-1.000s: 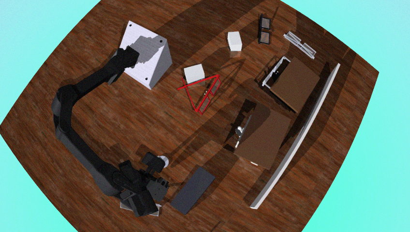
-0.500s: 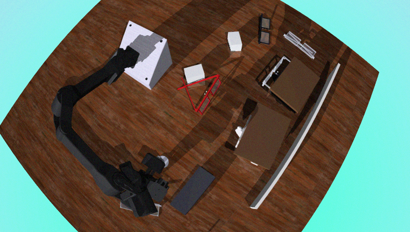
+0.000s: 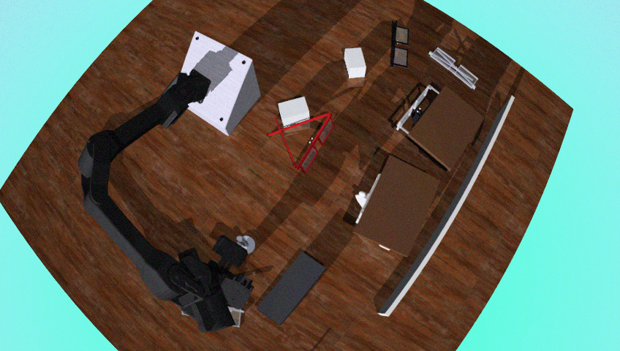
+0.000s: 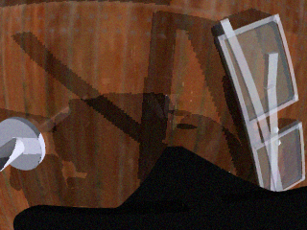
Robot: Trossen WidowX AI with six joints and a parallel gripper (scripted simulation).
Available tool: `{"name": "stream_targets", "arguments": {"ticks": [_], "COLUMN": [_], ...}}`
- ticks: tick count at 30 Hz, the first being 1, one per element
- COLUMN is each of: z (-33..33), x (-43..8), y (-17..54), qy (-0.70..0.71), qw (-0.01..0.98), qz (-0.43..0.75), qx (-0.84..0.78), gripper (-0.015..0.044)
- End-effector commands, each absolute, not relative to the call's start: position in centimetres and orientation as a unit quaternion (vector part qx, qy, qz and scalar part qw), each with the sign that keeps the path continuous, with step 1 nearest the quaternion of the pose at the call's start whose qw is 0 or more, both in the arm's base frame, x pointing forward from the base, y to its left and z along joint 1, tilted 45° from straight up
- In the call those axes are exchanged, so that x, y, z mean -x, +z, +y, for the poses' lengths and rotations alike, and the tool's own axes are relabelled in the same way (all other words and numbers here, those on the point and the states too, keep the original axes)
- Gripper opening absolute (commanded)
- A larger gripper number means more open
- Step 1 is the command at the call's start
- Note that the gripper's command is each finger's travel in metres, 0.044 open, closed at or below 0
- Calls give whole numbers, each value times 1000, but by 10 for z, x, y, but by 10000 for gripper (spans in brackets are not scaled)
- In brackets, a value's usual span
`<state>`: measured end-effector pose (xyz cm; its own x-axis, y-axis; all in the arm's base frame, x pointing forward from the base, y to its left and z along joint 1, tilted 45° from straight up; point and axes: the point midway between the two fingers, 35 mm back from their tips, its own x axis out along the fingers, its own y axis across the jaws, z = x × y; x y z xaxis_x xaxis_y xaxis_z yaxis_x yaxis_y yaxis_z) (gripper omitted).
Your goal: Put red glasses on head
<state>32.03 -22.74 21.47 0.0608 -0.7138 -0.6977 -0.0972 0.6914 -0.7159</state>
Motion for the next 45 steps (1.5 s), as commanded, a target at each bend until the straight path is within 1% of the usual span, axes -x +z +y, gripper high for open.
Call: {"name": "stream_targets", "arguments": {"ticks": [1,45], "z": [-229,-247], "x": [-321,-324], "y": [214,233], "qy": [-231,-231], "qw": [655,656], "qz": [646,646], "qx": [315,316], "gripper": [0,0]}}
